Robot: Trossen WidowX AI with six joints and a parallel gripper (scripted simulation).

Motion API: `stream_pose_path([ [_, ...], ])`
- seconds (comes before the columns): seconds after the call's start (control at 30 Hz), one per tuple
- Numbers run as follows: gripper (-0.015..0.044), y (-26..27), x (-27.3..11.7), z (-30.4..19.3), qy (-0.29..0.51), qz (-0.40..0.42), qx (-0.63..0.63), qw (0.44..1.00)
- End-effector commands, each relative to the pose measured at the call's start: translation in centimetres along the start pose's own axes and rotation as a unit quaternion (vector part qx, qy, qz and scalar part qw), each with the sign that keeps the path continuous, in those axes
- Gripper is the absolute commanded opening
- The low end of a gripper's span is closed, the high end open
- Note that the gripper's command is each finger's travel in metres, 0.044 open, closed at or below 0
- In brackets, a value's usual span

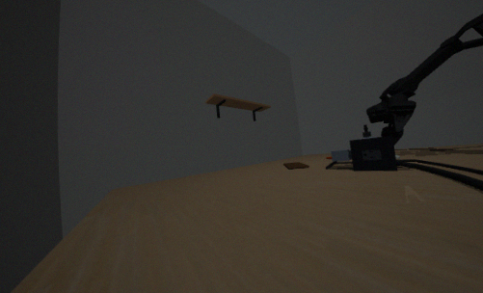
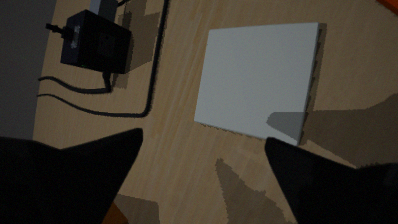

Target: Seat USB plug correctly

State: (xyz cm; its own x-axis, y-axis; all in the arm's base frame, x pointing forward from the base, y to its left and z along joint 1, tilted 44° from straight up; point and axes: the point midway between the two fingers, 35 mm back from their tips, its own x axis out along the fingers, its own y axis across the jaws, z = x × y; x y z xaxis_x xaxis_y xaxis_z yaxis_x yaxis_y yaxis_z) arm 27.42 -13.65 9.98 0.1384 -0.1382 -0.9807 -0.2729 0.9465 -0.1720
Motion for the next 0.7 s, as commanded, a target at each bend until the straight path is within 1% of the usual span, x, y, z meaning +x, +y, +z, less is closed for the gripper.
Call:
stream_pose_path([
  [0.0,0.044,3.1,1.7,2.8,0.052,0.007,-0.114,0.992],
  [0.13,0.044,7.5,3.9,5.7,0.104,0.006,-0.239,0.965],
  [0.27,0.044,11.8,5.6,7.7,0.147,-0.005,-0.345,0.927],
  [0.43,0.044,17.6,7.5,9.5,0.218,-0.048,-0.505,0.834],
  [0.6,0.044,23.5,9.1,10.3,0.275,-0.104,-0.64,0.71],
  [0.67,0.044,24.2,9.2,10.3,0.281,-0.112,-0.656,0.692],
])
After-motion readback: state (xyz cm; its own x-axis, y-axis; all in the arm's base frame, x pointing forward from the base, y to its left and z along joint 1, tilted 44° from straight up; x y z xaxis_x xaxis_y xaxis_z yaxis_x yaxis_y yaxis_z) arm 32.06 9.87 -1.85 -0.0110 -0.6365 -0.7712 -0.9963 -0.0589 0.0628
